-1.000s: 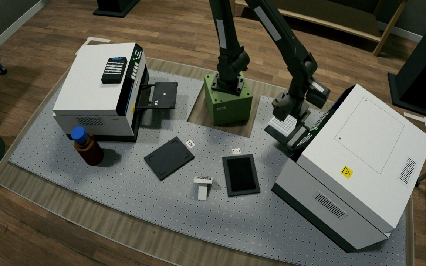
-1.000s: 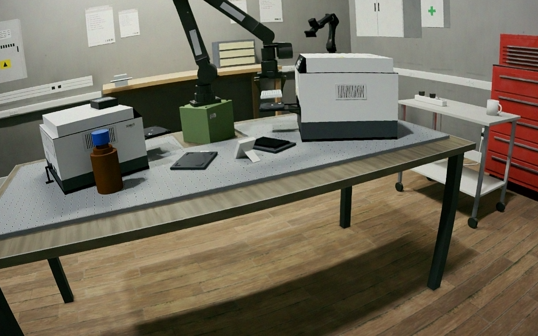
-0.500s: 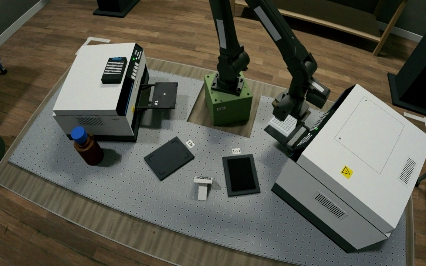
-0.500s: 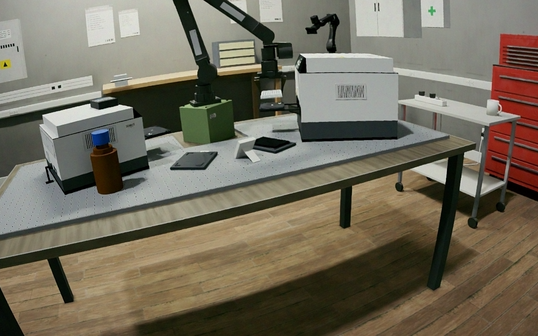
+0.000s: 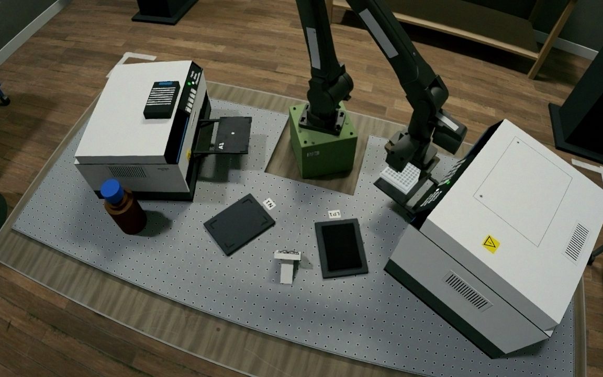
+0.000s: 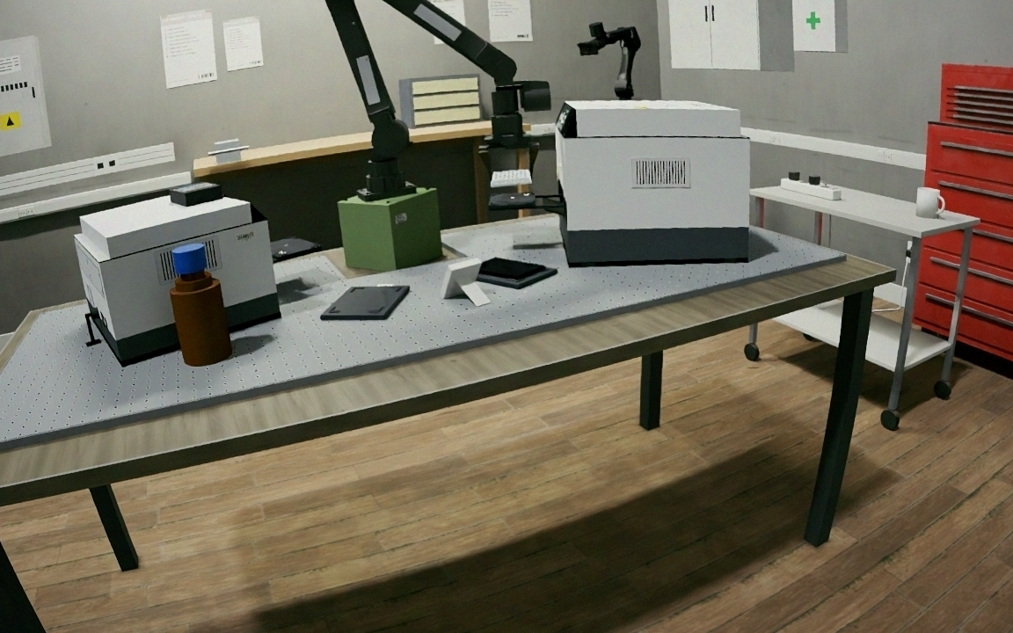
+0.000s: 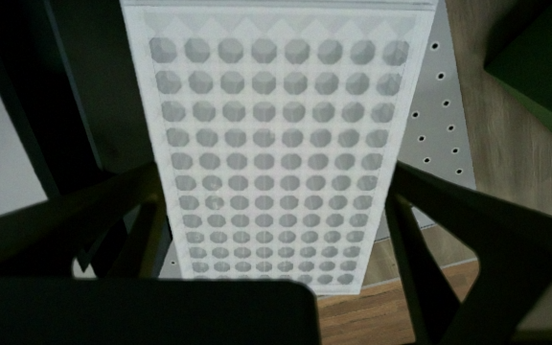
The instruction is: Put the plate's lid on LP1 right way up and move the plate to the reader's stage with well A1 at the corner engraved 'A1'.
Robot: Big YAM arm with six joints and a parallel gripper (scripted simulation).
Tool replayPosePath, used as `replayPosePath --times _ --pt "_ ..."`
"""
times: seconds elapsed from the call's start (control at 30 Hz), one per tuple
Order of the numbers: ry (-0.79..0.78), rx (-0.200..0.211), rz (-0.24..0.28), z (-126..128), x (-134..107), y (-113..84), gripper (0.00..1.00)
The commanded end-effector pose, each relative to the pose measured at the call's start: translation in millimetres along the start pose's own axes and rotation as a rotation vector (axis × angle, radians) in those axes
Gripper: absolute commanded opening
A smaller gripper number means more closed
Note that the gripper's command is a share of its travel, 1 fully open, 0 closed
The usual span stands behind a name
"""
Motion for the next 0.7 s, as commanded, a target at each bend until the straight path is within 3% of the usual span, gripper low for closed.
replayPosePath --times 0.0,0.67 --pt "0.010 0.026 0.001 9.0 0.0 -3.4 0.86" --pt "0.001 0.025 0.002 11.8 -2.9 -2.6 0.86"
Point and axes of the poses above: the point where the finger pads meet when closed, its own y axis out along the fingers, its own z axis across the jaws, x = y × z, the point moved 2 cm from there along -y, back along the fingers, and after that the axes turned 2 degrees about -y, right-handed, at the moved point
